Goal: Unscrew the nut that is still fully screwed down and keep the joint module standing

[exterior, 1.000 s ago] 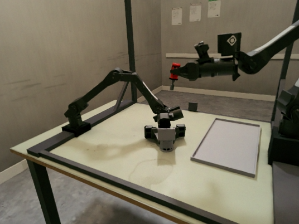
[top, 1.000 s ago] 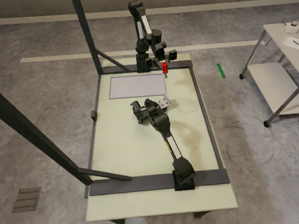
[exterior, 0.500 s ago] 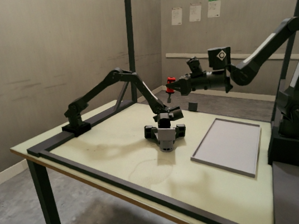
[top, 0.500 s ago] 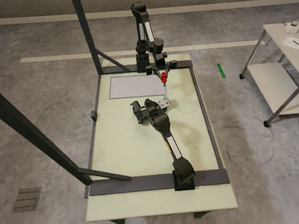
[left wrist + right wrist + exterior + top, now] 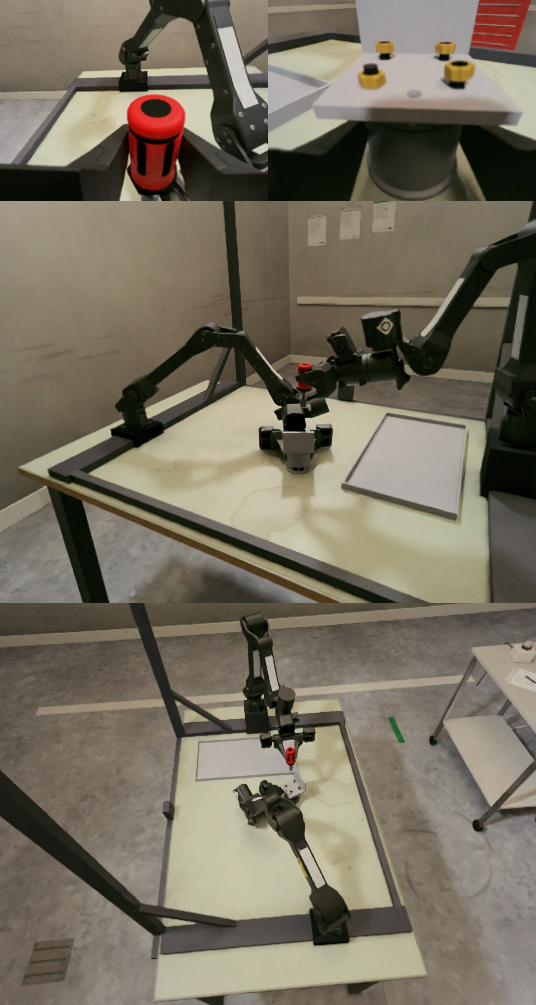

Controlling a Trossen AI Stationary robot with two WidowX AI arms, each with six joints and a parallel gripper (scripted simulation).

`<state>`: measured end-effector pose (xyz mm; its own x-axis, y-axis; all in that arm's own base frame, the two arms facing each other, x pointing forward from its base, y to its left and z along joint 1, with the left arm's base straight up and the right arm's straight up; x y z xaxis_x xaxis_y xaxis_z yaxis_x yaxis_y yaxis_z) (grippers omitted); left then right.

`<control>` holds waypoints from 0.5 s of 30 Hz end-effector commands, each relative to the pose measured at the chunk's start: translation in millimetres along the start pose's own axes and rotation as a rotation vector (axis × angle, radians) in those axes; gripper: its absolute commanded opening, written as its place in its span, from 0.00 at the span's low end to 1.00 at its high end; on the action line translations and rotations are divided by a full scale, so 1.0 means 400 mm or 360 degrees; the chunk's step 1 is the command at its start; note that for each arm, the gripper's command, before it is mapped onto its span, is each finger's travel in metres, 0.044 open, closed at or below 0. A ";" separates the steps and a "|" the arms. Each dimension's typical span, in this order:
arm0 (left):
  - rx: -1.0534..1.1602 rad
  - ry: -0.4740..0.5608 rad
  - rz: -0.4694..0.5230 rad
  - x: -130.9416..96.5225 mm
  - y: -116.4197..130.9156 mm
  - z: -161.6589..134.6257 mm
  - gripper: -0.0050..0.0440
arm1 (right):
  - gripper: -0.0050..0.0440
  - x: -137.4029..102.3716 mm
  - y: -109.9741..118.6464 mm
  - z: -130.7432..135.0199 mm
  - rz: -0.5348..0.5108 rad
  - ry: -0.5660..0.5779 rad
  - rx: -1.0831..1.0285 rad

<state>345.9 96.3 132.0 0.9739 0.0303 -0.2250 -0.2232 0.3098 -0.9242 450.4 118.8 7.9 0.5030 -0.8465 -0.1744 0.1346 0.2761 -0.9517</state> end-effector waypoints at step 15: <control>-0.0018 0.0156 -0.0005 0.034 0.099 -0.054 0.38 | 0.60 -0.006 -0.051 0.027 -0.0003 -0.0014 0.0081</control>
<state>345.5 88.6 84.8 0.9601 -0.0508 -0.2752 -0.2496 0.2890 -0.9242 450.4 118.8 7.9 0.5030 -0.8465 -0.1744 0.1346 0.2761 -0.9517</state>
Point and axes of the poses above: on each arm, the point midway between the two fingers, 35 mm back from their tips, its own x axis out along the fingers, its own z axis across the jaws, y = z × x, the point moved 5 cm from there along -x, back along the fingers, and after that the axes turned 15 degrees about x, right-handed, at the moved point
